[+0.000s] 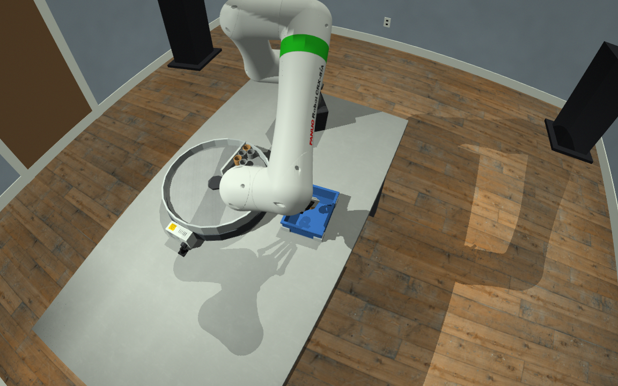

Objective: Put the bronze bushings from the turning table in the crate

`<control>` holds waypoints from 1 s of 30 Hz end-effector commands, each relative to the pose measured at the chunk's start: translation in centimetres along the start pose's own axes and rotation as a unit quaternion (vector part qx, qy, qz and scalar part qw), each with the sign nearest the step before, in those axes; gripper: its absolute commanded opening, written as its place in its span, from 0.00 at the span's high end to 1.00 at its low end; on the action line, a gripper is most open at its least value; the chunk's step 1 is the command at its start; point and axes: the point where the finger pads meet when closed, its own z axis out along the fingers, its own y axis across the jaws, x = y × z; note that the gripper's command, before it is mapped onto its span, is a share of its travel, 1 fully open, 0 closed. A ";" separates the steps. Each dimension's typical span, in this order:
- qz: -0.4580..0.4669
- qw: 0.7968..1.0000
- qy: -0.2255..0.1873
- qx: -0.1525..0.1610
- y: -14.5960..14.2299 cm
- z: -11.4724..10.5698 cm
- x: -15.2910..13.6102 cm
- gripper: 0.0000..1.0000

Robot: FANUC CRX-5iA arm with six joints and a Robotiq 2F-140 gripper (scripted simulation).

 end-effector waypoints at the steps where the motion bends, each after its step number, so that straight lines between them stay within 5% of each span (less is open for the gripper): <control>1: 0.000 1.000 0.000 0.000 0.0 0.0 0.0 1.00; 30: 0.000 1.000 0.000 0.000 0.0 2.4 2.0 1.00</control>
